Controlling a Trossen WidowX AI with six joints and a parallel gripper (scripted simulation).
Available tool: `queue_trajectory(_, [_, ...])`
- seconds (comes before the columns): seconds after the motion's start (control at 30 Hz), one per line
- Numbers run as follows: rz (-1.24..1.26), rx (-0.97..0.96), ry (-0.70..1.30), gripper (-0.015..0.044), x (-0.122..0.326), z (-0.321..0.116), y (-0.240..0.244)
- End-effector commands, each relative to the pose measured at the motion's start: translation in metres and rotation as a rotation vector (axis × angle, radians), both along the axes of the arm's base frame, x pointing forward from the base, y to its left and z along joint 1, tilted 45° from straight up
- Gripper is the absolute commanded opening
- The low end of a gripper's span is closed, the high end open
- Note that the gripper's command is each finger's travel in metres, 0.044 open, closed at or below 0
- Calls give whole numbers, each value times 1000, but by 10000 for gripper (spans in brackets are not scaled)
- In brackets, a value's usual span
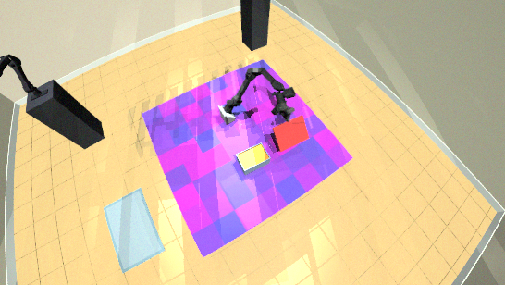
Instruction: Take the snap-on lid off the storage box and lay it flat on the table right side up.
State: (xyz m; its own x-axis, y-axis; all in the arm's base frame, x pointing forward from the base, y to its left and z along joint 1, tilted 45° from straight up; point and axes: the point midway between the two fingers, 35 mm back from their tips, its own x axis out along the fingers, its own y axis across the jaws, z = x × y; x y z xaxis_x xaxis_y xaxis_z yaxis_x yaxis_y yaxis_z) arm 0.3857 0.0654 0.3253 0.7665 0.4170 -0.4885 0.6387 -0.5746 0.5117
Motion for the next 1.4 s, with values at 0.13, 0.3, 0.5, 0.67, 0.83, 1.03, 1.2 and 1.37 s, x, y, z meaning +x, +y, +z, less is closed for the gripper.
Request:
queue_trajectory(0.13, [-16,0,-12,0,1,17,8])
queue_trajectory(0.3, [-16,1,-13,0,0,24,15])
queue_trajectory(0.5, [-16,1,-13,0,0,29,20])
queue_trajectory(0.67, [-16,1,-13,0,-1,27,21])
queue_trajectory(0.83, [-16,2,-13,0,-1,22,25])
queue_trajectory(1.03, [-16,2,-14,0,-2,16,30])
queue_trajectory(1.2, [-16,2,-14,0,-2,13,33])
queue_trajectory(1.37, [-16,3,-14,0,-2,10,36])
